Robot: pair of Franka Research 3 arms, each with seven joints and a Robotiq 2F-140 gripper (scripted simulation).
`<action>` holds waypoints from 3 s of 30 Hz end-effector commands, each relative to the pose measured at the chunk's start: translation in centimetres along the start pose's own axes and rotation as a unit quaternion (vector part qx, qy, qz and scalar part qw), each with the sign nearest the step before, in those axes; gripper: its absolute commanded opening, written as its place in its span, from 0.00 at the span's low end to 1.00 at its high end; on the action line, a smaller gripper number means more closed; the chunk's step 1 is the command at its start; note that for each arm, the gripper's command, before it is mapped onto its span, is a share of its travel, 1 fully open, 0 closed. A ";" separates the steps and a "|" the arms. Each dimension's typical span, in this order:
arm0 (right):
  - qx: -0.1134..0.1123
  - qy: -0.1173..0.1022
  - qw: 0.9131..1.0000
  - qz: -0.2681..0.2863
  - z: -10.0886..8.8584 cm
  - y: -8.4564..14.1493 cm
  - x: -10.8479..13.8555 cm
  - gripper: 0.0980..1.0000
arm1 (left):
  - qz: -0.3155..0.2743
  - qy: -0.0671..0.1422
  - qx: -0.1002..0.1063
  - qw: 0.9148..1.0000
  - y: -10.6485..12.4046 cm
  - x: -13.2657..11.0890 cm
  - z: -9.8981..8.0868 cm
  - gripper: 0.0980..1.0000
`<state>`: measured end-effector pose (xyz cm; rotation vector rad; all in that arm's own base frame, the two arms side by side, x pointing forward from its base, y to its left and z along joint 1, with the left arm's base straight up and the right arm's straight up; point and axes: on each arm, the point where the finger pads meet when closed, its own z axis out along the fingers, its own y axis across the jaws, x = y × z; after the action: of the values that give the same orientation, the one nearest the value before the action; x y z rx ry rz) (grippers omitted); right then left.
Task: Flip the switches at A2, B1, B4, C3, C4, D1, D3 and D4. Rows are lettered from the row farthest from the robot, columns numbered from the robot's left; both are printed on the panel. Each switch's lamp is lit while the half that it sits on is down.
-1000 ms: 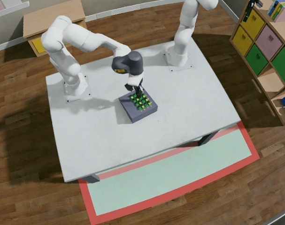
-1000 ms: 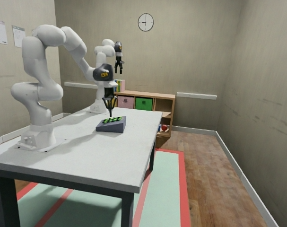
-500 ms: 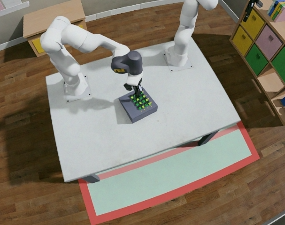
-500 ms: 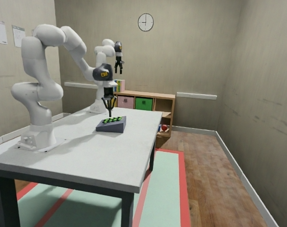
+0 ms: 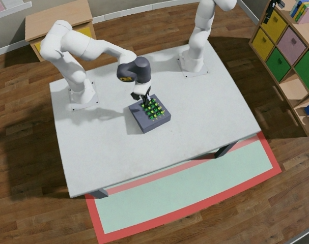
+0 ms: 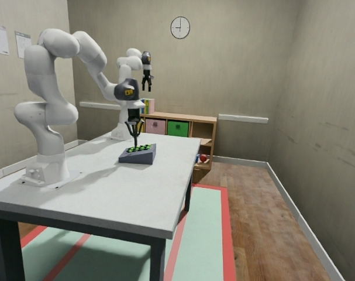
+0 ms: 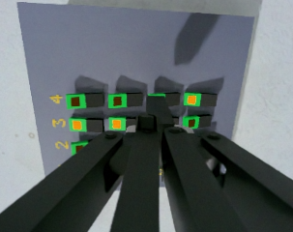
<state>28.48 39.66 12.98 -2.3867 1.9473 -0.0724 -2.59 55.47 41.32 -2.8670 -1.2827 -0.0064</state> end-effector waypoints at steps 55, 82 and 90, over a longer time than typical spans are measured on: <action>0.000 0.002 1.000 0.008 0.1 0.2 0.2 0.00 | 0.003 -0.002 0.001 1.000 -0.1 -0.2 0.0 1.00; 0.000 0.002 1.000 0.008 2.5 0.2 0.2 0.00 | 0.003 -0.002 0.001 1.000 -0.1 -0.2 0.0 1.00; 0.000 0.002 1.000 0.008 2.8 0.2 0.2 0.00 | 0.003 -0.002 0.001 1.000 -0.1 -0.2 0.0 1.00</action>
<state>28.60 39.34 10.37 -2.3603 1.9826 -0.0791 -2.59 55.47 41.32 -2.8670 -1.2827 -0.0064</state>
